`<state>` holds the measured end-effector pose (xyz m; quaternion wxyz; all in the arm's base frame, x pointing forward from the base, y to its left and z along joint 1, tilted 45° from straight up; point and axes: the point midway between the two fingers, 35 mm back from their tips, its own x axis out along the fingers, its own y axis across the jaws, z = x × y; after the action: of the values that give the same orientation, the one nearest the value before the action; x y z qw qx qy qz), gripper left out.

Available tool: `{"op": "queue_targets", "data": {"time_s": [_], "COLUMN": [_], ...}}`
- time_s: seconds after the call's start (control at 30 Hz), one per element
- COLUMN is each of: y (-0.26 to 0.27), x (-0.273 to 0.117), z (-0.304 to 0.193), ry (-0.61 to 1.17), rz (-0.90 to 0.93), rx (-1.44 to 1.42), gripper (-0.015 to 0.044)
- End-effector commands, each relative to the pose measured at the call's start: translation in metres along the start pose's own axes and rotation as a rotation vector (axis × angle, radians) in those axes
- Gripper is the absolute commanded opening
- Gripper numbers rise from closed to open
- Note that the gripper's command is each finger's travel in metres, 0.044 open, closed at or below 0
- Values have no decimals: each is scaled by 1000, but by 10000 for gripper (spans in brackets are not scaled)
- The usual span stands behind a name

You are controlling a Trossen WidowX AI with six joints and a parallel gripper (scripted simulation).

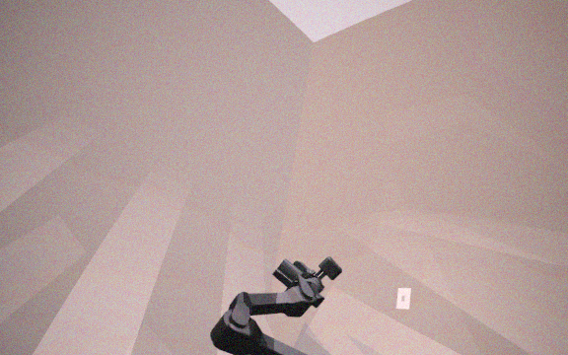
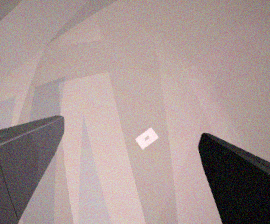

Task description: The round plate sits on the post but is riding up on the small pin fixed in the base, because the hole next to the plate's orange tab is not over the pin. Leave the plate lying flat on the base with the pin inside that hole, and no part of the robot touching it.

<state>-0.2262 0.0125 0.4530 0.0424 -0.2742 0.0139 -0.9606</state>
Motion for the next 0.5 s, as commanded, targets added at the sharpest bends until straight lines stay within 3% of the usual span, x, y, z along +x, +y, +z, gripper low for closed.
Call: {"op": "queue_targets", "data": {"time_s": [0.0,0.23,0.3,0.47], "y": [-3,-119,-131,-217], "x": [1,-8,-12,-61], "z": [-1,-47,-50,-66], "ry": [6,227,246,364], "rz": [-11,-453,-499,-846], "rx": [-1,-41,-42,-39], "gripper": [374,190,137,6]}}
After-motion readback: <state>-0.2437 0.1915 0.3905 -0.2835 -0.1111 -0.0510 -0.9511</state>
